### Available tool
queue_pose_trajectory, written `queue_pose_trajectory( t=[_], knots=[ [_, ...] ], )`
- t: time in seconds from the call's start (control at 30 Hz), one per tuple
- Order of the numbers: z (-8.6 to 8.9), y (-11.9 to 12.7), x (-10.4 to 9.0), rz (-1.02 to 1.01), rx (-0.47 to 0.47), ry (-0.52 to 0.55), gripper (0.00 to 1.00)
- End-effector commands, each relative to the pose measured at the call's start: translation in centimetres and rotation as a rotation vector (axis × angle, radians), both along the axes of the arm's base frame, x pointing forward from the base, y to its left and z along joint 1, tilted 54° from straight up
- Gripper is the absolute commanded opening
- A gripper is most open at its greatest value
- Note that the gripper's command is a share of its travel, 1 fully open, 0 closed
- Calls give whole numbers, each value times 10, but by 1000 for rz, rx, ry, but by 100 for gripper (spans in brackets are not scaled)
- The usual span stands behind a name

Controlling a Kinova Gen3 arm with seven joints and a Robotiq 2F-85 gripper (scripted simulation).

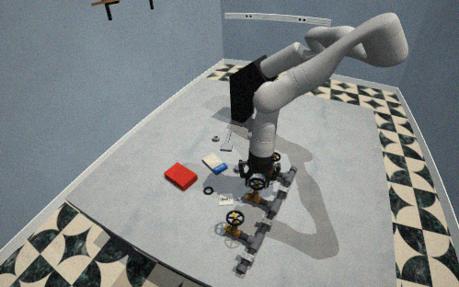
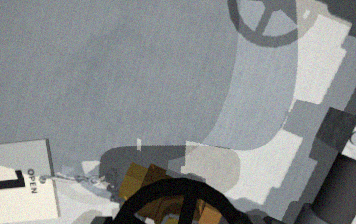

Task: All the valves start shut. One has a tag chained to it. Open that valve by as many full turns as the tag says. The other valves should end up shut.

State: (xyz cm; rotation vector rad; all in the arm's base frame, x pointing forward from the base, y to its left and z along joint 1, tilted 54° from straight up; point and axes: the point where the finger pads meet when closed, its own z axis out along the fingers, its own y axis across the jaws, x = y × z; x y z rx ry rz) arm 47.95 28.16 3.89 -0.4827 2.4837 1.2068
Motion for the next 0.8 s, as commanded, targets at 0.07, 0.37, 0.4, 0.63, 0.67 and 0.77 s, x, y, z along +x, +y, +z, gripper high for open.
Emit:
queue_pose_trajectory(
  t=[0.07, 0.37, 0.4, 0.63, 0.67, 0.77],
  knots=[
    [0, -1, 1, 107, -26, -165, 62],
    [0, -1, 1, 240, -62, -349, 62],
    [0, -1, 1, 258, -67, -373, 62],
    [0, -1, 1, 375, -98, -534, 62],
    [0, -1, 1, 391, -103, -555, 62],
    [0, -1, 1, 434, -114, -616, 62]
  ],
)
